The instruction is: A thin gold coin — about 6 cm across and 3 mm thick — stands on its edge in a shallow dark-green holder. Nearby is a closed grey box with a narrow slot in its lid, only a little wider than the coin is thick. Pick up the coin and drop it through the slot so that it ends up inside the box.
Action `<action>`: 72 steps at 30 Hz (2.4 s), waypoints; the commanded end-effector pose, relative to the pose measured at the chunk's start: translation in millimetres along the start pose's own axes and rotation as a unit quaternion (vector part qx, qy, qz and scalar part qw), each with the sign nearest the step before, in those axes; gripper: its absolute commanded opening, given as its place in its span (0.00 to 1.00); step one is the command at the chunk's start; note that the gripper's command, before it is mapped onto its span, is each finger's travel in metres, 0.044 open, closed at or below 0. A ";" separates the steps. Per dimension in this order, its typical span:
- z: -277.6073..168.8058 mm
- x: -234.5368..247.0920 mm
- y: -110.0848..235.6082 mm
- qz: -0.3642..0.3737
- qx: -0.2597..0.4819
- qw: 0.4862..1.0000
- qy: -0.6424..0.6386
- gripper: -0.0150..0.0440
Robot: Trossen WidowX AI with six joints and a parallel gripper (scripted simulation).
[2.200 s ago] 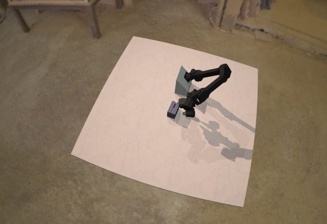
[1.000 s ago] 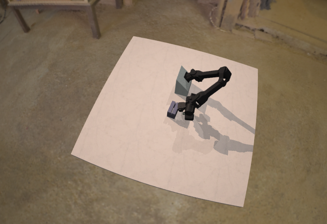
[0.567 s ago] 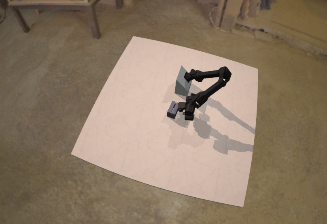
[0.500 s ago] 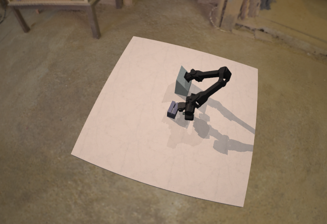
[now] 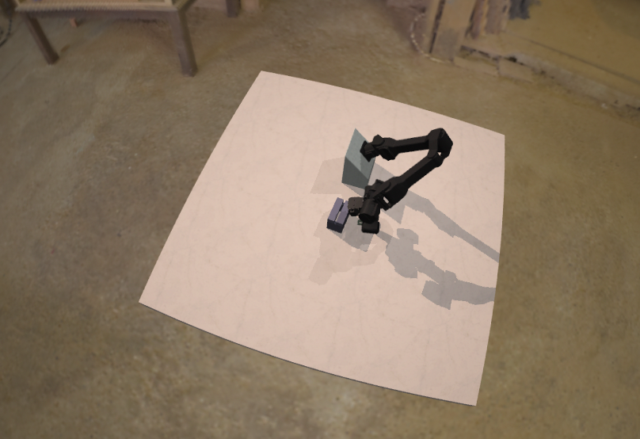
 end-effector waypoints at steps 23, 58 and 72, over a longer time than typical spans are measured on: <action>-1.6 -1.1 67.2 0.002 -0.001 1.000 0.003 0.25; -3.1 0.8 71.3 0.001 -0.001 0.865 0.501 0.25; -3.3 1.5 71.4 0.001 -0.002 0.794 0.608 0.25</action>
Point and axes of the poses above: the point midway between the two fingers, 35 mm back from their tips, its own y axis back along the fingers, its own x axis across the jaws, z = x × y, the point moved 4 cm from there along y, back along the fingers, and after that the axes turned 3 degrees about y, right-handed, at the moved point
